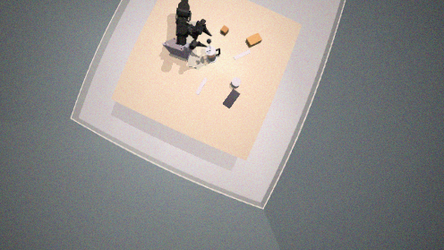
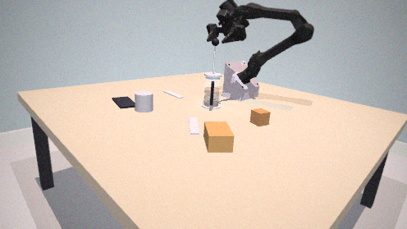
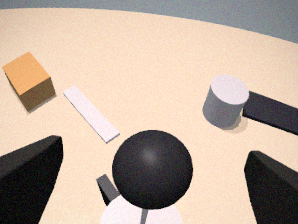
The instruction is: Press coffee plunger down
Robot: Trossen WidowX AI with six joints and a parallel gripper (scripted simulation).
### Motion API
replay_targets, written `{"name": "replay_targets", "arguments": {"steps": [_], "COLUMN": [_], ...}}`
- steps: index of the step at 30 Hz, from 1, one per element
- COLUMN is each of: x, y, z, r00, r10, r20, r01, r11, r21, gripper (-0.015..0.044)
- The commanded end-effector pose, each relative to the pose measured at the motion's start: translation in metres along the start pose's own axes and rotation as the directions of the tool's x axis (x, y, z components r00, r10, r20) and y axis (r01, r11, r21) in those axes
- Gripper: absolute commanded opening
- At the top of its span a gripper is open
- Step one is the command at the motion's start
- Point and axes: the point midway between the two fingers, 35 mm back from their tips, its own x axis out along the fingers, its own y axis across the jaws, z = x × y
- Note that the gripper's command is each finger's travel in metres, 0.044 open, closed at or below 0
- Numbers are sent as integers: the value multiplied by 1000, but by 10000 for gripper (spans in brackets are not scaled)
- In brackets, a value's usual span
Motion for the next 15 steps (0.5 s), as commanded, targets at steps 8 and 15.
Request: {"name": "replay_targets", "arguments": {"steps": [8,15], "x": [1,1], "y": [1,1], "z": [0,0], "r00": [1000,1000], "r10": [5,5], "r20": [3,3], "r01": [-5,-5], "r11": [1000,1000], "r21": [4,4], "gripper": [125,125]}}
